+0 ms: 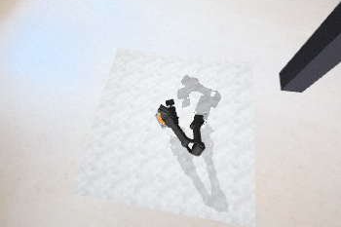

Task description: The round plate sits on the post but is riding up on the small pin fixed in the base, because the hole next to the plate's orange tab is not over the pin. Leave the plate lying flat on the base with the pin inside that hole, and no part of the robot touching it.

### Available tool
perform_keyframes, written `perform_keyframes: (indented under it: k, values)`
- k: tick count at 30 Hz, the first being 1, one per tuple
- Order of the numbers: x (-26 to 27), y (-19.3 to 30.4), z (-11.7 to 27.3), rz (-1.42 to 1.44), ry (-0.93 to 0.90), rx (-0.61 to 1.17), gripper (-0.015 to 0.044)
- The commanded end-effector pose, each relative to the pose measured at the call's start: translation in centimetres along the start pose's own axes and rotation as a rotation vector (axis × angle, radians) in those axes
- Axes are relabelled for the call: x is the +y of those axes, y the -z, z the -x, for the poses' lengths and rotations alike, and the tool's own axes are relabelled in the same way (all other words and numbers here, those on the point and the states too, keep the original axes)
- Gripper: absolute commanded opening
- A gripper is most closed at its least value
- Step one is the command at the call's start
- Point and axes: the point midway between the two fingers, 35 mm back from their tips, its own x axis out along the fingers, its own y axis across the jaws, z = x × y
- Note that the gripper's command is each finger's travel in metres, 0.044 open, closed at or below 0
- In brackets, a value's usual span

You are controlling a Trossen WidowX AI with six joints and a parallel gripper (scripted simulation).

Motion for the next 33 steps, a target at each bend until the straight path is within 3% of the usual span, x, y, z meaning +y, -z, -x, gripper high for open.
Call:
perform_keyframes:
  k: [1,7,33]
  values:
    - [1.6,-1.2,-0.7,-0.096,-0.161,-0.011,0.0000]
    - [5.1,-4.4,-1.7,-0.349,-0.536,-0.009,0.0000]
    - [7.9,-6.0,-5.5,-0.358,-0.549,-0.009,0.0000]
